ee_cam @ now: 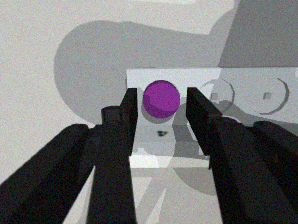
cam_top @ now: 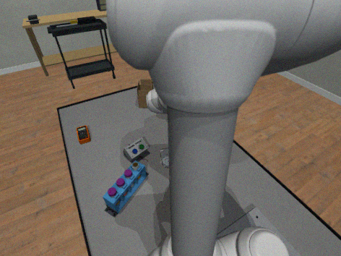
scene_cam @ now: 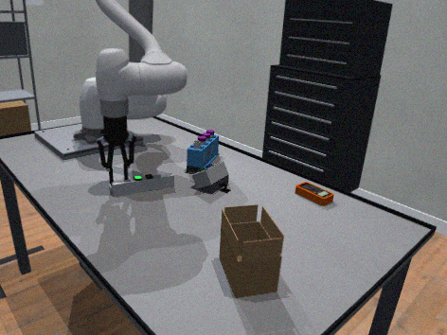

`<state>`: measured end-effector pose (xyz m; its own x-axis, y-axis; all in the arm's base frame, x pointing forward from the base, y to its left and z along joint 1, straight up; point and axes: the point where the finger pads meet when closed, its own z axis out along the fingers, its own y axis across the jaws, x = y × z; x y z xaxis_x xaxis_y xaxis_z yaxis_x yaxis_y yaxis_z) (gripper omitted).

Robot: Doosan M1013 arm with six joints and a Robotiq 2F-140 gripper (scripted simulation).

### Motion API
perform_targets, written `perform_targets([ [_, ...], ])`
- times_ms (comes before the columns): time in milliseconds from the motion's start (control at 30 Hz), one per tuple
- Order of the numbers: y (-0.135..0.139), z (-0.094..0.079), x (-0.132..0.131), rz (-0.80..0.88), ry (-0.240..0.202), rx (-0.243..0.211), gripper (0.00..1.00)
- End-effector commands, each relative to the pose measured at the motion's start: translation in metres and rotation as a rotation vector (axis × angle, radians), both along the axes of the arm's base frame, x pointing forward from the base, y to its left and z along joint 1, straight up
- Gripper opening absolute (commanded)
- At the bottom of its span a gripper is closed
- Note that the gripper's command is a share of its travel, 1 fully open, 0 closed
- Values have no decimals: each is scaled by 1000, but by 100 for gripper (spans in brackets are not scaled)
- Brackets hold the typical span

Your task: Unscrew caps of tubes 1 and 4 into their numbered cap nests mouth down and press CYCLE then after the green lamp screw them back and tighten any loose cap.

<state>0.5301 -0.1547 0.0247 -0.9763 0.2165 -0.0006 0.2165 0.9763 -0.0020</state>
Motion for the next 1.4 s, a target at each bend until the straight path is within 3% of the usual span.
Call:
perform_targets([
  [0, 0, -1, 0, 0, -1, 0, 36],
  [600, 0, -7, 0, 0, -1, 0, 36],
  [633, 0, -7, 0, 0, -1, 0, 30],
  [1100, 0, -7, 0, 0, -1, 0, 30],
  [1367, 0, 23, 0, 0, -1, 0, 30],
])
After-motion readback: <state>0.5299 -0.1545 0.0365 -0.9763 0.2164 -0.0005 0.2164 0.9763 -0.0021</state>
